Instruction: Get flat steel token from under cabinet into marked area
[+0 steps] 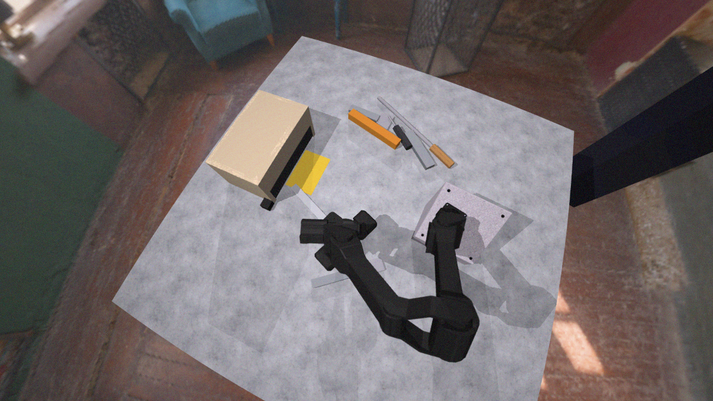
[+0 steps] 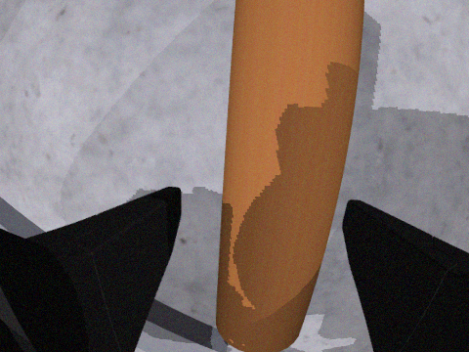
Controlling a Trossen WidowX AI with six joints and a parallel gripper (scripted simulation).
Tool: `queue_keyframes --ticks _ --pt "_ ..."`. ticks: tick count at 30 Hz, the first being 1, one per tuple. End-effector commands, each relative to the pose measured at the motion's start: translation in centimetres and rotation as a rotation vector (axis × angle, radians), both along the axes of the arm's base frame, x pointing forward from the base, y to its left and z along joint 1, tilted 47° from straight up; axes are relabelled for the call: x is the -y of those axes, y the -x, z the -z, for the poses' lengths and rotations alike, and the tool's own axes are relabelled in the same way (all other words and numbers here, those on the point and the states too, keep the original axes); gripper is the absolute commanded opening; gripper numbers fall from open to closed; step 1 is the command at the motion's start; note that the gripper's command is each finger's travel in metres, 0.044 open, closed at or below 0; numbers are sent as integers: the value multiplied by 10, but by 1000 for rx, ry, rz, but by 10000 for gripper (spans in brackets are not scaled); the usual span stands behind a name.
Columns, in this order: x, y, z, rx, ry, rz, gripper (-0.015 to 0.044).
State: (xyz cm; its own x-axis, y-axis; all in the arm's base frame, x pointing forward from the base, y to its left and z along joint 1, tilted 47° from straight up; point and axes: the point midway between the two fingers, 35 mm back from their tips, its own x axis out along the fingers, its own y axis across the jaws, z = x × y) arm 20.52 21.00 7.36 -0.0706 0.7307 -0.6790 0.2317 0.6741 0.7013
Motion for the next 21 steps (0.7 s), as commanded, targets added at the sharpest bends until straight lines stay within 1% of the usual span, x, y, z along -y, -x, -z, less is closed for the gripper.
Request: queue_keyframes --ticks 1,4,7,19,21 --pt "-1 3 2 -9 -1 2 270" --pt "-2 5 3 -12 -1 4 270" --pt "-2 1 1 -2 -3 2 191" --pt "-2 1 1 -2 -3 2 111" --pt "-2 1 1 -2 -3 2 59"
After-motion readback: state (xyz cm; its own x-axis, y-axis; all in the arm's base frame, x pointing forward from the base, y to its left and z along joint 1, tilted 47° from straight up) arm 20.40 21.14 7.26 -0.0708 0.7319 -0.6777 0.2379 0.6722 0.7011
